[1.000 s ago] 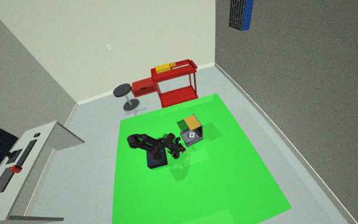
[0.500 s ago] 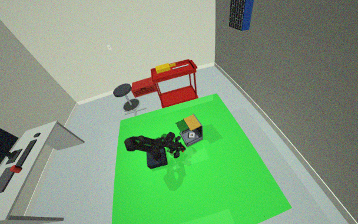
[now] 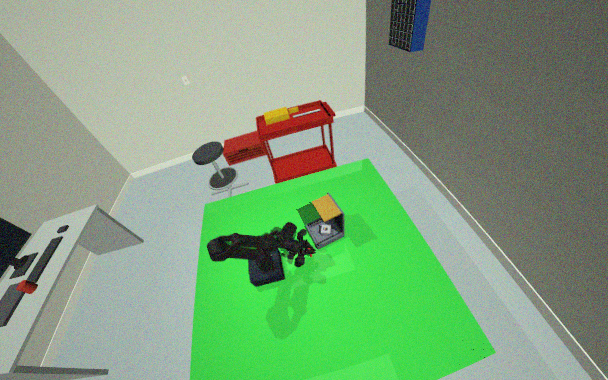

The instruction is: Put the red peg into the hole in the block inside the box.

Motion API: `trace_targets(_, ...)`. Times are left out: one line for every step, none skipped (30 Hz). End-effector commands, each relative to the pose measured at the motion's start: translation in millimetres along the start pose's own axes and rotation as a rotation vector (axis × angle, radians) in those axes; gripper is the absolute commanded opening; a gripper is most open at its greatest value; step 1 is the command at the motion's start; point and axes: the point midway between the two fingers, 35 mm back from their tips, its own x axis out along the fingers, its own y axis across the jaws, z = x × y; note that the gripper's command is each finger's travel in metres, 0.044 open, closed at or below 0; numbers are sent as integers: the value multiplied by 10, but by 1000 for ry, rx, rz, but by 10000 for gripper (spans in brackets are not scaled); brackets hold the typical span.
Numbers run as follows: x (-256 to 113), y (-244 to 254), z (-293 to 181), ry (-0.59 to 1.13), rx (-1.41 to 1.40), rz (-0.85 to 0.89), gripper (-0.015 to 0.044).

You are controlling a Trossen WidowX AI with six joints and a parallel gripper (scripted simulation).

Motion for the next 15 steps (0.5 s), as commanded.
trace_targets(-30,-4,-46,3,1,-2,0)
trace_targets(-37,-4,-55,3,2,-3,0)
trace_targets(-44,-4,-65,3,2,-3,0)
trace_targets(-51,-4,-74,4,2,-3,0)
trace_targets(-58,-4,-83,4,2,-3,0)
trace_targets(-65,-4,-92,5,3,-3,0)
trace_targets(-72,-3,-101,5,3,-4,0)
trace_targets(-80,-3,-110,6,3,-4,0)
trace_targets(-87,-2,-119,6,3,-4,0)
trace_targets(-94,-2,-128,6,4,-4,0)
trace_targets(-102,-1,-138,7,4,-4,0)
trace_targets(-107,0,-145,7,4,-5,0)
trace_targets(-111,1,-149,7,4,-5,0)
trace_targets(-111,-2,-150,7,4,-5,0)
trace_targets(-110,-10,-153,7,2,-7,0)
